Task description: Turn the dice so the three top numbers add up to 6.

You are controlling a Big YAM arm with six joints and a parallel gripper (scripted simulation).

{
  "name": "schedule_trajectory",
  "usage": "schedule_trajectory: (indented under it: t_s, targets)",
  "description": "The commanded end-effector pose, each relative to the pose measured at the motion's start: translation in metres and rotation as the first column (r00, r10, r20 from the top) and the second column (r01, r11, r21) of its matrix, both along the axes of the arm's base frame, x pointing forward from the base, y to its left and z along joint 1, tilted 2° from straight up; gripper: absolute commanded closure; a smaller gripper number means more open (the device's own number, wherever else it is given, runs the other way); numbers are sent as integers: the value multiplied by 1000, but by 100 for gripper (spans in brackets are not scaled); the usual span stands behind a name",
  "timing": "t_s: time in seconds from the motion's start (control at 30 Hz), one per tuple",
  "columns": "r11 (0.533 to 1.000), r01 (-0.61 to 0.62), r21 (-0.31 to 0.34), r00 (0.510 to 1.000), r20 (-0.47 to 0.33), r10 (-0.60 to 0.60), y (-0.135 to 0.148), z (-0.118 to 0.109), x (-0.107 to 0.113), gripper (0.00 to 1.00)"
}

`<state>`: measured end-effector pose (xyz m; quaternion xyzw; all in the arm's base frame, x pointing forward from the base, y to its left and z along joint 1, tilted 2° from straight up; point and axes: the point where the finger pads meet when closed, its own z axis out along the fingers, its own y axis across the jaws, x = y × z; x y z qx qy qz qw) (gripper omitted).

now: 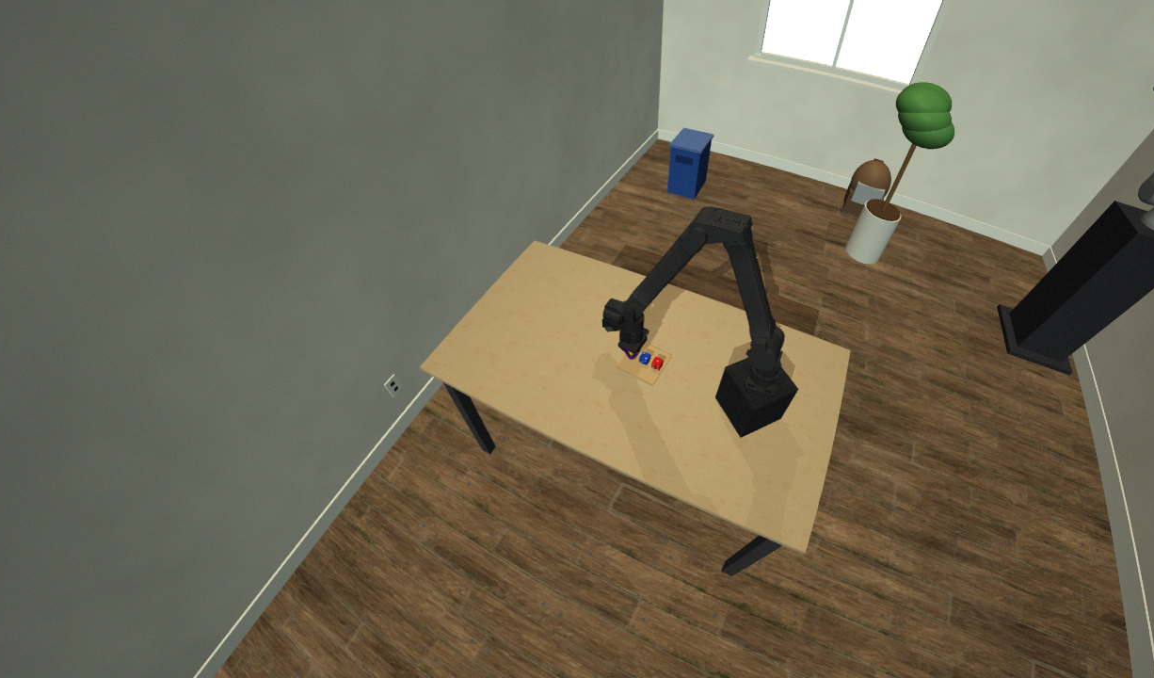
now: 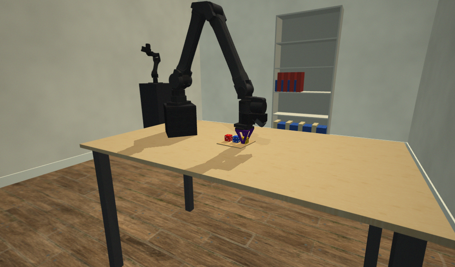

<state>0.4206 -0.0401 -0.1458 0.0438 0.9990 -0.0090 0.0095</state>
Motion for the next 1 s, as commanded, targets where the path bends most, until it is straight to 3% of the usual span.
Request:
schedule_trajectory:
  t_s: [0.0, 0.53, 0.77, 0.97]
  targets:
    - [1000, -6, -3, 999, 40, 7, -1, 8, 16, 74]
    - [1000, -6, -3, 999, 40, 7, -1, 8, 16, 74]
    - [1000, -6, -3, 999, 40, 6, -1, 8, 16, 63]
    - [1000, -6, -3, 999, 40, 6, -1, 8, 16, 59]
